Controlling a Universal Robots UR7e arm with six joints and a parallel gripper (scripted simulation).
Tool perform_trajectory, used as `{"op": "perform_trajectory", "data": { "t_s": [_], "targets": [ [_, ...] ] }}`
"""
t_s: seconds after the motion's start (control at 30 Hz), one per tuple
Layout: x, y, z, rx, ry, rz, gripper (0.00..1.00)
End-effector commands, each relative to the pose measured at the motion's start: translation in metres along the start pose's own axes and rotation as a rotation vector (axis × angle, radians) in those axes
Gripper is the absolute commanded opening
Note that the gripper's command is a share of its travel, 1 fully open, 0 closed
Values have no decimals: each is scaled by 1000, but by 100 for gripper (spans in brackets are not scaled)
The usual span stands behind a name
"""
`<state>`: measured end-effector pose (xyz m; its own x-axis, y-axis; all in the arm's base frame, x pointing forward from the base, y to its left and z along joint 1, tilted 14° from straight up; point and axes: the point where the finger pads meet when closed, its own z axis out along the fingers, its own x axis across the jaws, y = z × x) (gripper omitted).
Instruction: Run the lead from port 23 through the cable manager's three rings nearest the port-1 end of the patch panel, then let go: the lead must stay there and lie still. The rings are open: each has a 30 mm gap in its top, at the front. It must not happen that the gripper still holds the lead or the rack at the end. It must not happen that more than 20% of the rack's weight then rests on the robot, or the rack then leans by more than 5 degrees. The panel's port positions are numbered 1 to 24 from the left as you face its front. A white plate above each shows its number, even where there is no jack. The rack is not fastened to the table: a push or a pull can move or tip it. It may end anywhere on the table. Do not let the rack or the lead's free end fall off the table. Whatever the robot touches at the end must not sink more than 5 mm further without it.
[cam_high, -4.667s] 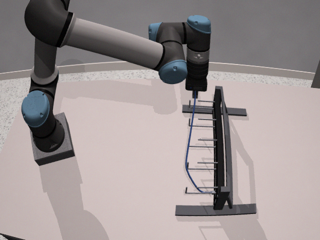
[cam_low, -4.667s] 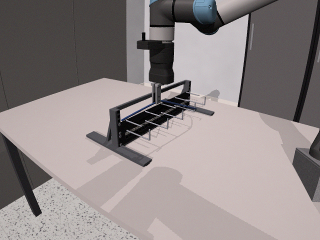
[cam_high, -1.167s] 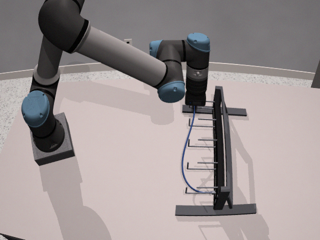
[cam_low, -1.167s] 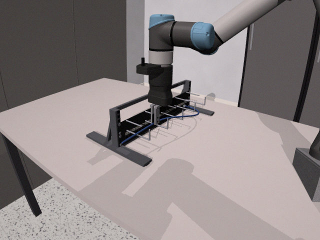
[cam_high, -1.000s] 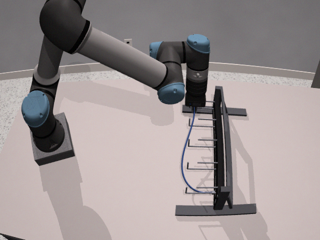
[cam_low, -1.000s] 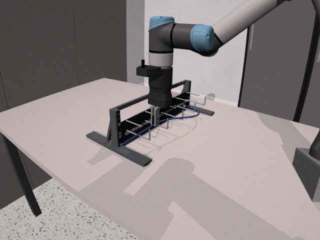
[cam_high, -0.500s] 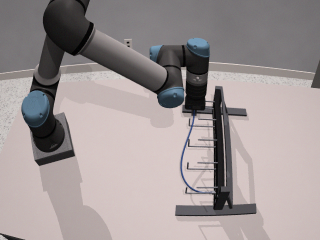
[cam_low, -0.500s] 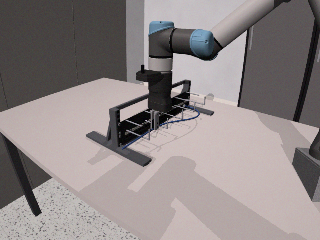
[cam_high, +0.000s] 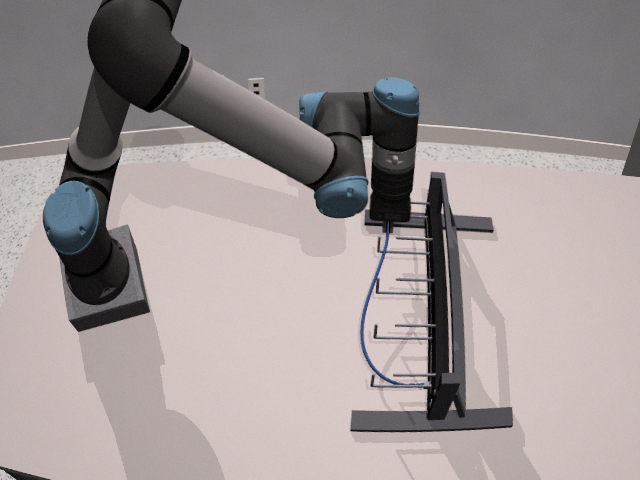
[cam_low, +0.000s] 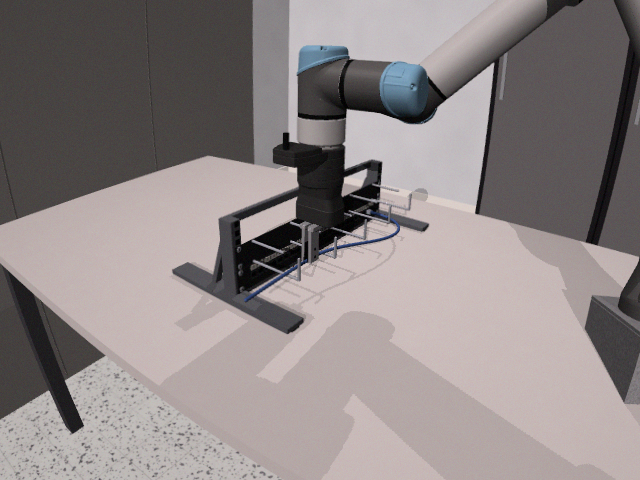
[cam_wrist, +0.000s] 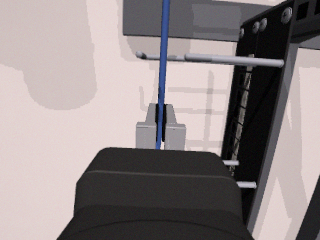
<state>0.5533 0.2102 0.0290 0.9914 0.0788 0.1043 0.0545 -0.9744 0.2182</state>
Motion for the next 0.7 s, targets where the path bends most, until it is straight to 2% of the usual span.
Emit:
{"op": "perform_trajectory", "data": {
  "t_s": [0.0, 0.67],
  "targets": [
    [1, 0, -1, 0, 2, 0, 0],
    [17, 0, -1, 0, 2, 0, 0]
  ]
}}
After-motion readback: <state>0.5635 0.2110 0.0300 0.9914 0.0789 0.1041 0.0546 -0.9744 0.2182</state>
